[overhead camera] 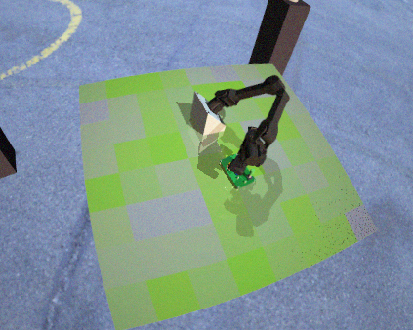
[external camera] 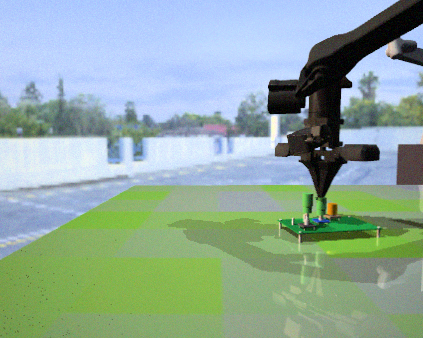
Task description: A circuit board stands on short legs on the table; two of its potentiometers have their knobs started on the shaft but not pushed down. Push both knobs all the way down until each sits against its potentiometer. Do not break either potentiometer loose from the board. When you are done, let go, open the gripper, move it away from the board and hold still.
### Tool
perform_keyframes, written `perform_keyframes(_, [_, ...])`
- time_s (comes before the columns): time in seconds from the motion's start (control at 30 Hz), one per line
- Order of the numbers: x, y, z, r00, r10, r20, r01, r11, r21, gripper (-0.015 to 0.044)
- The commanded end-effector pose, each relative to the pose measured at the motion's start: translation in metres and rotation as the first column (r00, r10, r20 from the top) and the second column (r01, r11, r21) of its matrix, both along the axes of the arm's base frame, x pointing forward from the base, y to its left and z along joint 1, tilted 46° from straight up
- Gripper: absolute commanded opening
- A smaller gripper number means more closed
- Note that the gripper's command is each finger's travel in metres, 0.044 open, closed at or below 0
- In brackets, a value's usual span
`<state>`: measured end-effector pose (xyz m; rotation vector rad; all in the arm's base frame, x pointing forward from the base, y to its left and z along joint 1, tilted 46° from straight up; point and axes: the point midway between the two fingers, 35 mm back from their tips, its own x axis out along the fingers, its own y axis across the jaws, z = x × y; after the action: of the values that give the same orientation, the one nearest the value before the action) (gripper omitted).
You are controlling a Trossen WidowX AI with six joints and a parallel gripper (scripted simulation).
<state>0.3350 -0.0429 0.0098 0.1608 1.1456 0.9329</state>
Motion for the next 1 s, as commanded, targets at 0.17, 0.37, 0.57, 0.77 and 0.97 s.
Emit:
perform_keyframes(0.17, [0.0012, 0.0070, -0.0046, 1.000, 0.011, 0.002, -0.011, 1.000, 0.003, 0.0000])
perform_keyframes(0.37, [0.0012, 0.0070, -0.0046, 1.000, 0.011, 0.002, -0.011, 1.000, 0.003, 0.0000])
perform_keyframes(0.57, [0.0013, 0.0085, -0.0060, 1.000, 0.011, 0.002, -0.011, 1.000, 0.003, 0.0000])
perform_keyframes(0.77, [0.0013, 0.0085, -0.0060, 1.000, 0.011, 0.002, -0.011, 1.000, 0.003, 0.0000])
perform_keyframes(0.97, [0.0014, 0.0089, -0.0065, 1.000, 0.011, 0.002, -0.011, 1.000, 0.003, 0.0000])
